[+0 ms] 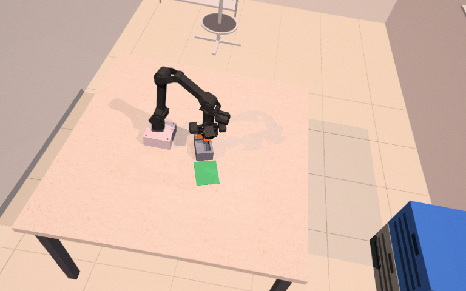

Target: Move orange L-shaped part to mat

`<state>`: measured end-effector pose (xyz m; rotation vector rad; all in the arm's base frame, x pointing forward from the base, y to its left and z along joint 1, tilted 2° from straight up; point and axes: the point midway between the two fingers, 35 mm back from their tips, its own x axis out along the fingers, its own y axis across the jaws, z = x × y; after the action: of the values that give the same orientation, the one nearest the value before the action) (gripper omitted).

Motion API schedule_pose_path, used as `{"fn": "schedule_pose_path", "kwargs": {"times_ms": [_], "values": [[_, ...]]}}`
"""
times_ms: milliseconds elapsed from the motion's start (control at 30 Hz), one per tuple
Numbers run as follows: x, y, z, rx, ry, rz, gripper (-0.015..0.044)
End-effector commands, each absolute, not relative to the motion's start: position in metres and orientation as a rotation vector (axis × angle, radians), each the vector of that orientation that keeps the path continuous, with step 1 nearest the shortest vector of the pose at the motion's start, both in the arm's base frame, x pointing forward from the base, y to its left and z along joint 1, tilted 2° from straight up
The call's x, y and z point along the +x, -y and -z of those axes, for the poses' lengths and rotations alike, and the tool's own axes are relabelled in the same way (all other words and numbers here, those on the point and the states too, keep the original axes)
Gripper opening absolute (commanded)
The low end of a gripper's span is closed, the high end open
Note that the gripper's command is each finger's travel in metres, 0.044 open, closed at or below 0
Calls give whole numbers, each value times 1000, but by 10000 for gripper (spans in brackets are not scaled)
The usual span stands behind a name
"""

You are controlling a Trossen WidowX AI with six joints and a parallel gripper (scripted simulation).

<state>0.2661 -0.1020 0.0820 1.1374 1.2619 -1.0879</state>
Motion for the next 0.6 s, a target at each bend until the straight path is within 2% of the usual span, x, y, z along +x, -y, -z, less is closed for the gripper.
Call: {"fn": "schedule_pose_path", "kwargs": {"times_ms": [0, 567], "values": [[267, 102, -92, 1142, -1256, 1078, 0], [266, 102, -118, 1142, -1256, 1078, 0]]}}
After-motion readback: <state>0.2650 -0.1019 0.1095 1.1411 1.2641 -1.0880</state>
